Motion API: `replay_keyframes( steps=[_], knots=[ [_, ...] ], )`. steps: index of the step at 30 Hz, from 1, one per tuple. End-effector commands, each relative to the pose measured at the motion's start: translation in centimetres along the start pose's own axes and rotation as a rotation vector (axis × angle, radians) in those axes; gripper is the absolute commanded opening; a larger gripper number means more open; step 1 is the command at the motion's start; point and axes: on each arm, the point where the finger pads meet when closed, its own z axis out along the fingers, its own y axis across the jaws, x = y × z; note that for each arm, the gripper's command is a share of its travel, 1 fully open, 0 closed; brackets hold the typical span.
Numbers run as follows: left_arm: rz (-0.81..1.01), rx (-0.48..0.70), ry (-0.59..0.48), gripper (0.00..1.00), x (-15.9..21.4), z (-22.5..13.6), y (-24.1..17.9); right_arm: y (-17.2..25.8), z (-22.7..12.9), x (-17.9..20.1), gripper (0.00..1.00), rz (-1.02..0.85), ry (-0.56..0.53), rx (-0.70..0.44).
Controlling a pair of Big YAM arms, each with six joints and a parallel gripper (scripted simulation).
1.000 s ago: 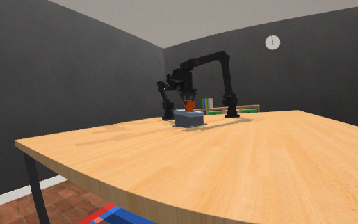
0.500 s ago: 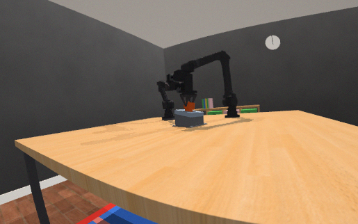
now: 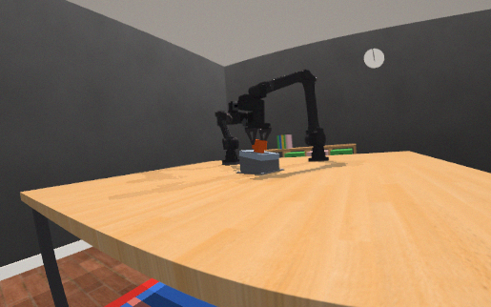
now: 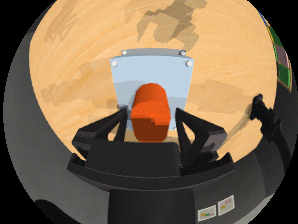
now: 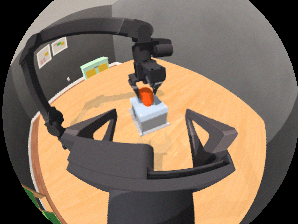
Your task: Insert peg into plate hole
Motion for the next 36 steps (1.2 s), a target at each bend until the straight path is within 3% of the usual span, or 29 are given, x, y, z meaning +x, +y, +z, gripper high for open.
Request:
replay_keyframes(
  steps=[1, 7, 9, 10, 16, 24, 31, 36],
  knots=[
    [-0.004, -0.082, -0.008, 0.7, 0.2, -3.8, 1.3, 0.0, -0.1, -2.2, 1.0, 0.001, -0.047, 0.002],
    [0.005, -0.127, -0.008, 0.7, 0.4, -7.2, 2.0, 0.0, -0.1, -2.2, 1.0, 0.001, -0.047, 0.002],
    [0.006, -0.128, -0.01, 0.92, 0.4, -7.9, 1.9, 0.0, -0.1, -2.2, 1.0, 0.001, -0.047, 0.002],
    [0.009, -0.085, -0.009, 1.0, 0.2, -6.4, 2.0, 0.0, -0.1, -2.2, 1.0, 0.001, -0.047, 0.002],
    [0.006, -0.133, -0.007, 1.0, 0.5, -12.1, 1.6, 0.0, -0.1, -2.2, 1.0, 0.001, -0.047, 0.002],
    [0.007, -0.116, -0.008, 1.0, 0.4, -13.8, 1.6, 0.0, -0.1, -2.2, 1.0, 0.001, -0.047, 0.002],
    [0.011, -0.027, -0.007, 1.0, -0.7, -11.9, 1.1, 0.0, -0.1, -2.2, 1.0, 0.001, -0.047, 0.002],
    [0.003, -0.032, -0.007, 1.0, -0.4, -11.7, 1.4, 0.0, -0.1, -2.2, 1.0, 0.001, -0.047, 0.002]
  ],
)
